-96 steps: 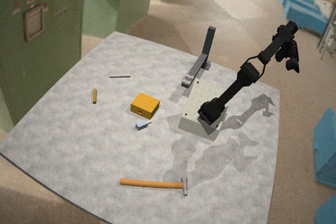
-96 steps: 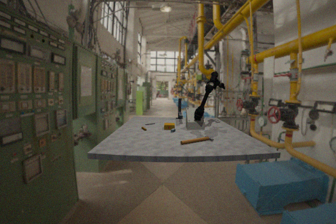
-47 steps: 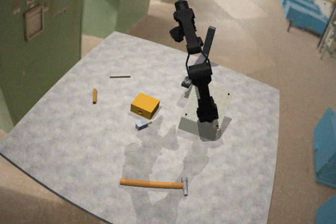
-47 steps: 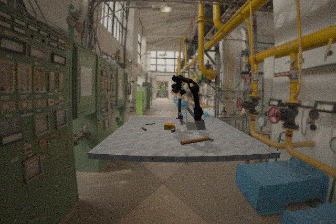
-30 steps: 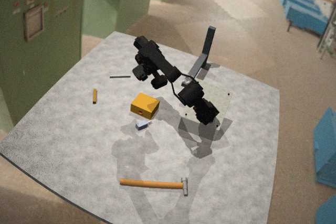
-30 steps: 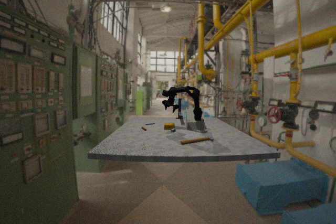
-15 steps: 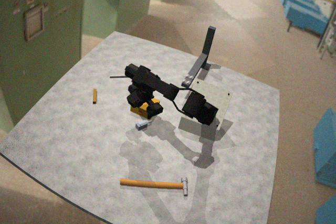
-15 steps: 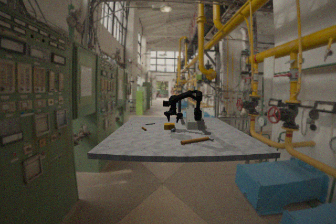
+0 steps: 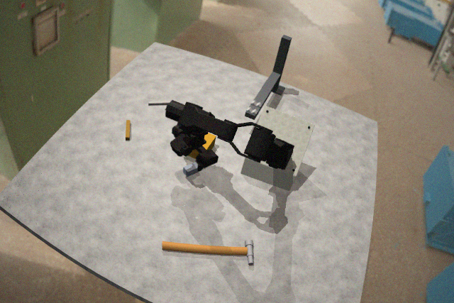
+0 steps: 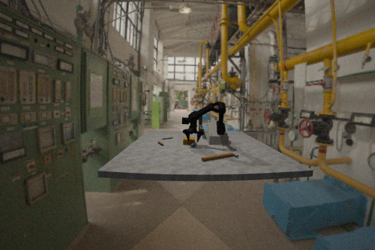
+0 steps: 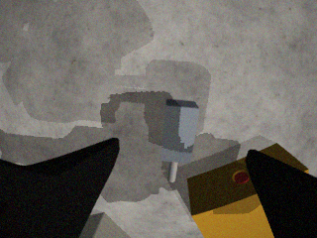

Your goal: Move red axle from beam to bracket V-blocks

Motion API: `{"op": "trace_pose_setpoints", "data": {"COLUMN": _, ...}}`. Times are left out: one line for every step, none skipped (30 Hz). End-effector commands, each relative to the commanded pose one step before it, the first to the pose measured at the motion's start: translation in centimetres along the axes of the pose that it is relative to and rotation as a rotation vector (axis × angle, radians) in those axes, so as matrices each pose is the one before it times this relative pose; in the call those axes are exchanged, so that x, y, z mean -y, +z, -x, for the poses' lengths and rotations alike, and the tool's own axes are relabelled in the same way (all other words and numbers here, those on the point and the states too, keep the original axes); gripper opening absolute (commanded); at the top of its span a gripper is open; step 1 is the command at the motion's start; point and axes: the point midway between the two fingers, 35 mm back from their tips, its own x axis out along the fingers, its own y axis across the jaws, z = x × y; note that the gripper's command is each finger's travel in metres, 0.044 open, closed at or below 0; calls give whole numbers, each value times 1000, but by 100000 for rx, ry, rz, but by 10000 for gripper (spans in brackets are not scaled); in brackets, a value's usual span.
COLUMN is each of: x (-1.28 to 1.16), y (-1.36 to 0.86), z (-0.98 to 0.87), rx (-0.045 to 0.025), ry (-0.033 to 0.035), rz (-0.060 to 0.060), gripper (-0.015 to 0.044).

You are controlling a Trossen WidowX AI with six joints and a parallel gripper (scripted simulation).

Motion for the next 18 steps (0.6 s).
{"op": "trace_pose_setpoints", "data": {"x": -229, "y": -121, "z": -832, "rx": 65, "ry": 832, "rz": -676, "gripper": 440}}
{"op": "trace_pose_setpoints", "data": {"x": 2, "y": 0, "z": -26, "rx": -2, "ry": -1, "rz": 0, "gripper": 440}}
{"op": "trace_pose_setpoints", "data": {"x": 4, "y": 0, "z": -53, "rx": -5, "ry": -3, "rz": 0, "gripper": 440}}
{"op": "trace_pose_setpoints", "data": {"x": 6, "y": 0, "z": -77, "rx": -6, "ry": -4, "rz": 1, "gripper": 440}}
{"op": "trace_pose_setpoints", "data": {"x": 7, "y": 0, "z": -100, "rx": -8, "ry": -5, "rz": 1, "gripper": 440}}
{"op": "trace_pose_setpoints", "data": {"x": 8, "y": 0, "z": -124, "rx": -9, "ry": -5, "rz": 1, "gripper": 440}}
{"op": "trace_pose_setpoints", "data": {"x": 8, "y": 1, "z": -147, "rx": -9, "ry": -5, "rz": 1, "gripper": 440}}
{"op": "trace_pose_setpoints", "data": {"x": 8, "y": 1, "z": -159, "rx": -8, "ry": -5, "rz": 1, "gripper": 440}}
{"op": "trace_pose_setpoints", "data": {"x": 7, "y": 1, "z": -162, "rx": -6, "ry": -4, "rz": 1, "gripper": 440}}
{"op": "trace_pose_setpoints", "data": {"x": 6, "y": 1, "z": -162, "rx": -4, "ry": -3, "rz": 1, "gripper": 440}}
{"op": "trace_pose_setpoints", "data": {"x": 4, "y": 1, "z": -162, "rx": -2, "ry": -2, "rz": 0, "gripper": 440}}
{"op": "trace_pose_setpoints", "data": {"x": 3, "y": 1, "z": -162, "rx": 0, "ry": -1, "rz": 0, "gripper": 440}}
{"op": "trace_pose_setpoints", "data": {"x": 2, "y": 1, "z": -162, "rx": 1, "ry": 0, "rz": 0, "gripper": 440}}
{"op": "trace_pose_setpoints", "data": {"x": 1, "y": 1, "z": -161, "rx": 3, "ry": 1, "rz": 0, "gripper": 440}}
{"op": "trace_pose_setpoints", "data": {"x": -1, "y": 1, "z": -161, "rx": 5, "ry": 3, "rz": 0, "gripper": 440}}
{"op": "trace_pose_setpoints", "data": {"x": -2, "y": 1, "z": -161, "rx": 7, "ry": 4, "rz": 0, "gripper": 440}}
{"op": "trace_pose_setpoints", "data": {"x": -3, "y": 1, "z": -161, "rx": 9, "ry": 5, "rz": 0, "gripper": 440}}
{"op": "trace_pose_setpoints", "data": {"x": -4, "y": 1, "z": -160, "rx": 10, "ry": 6, "rz": -1, "gripper": 440}}
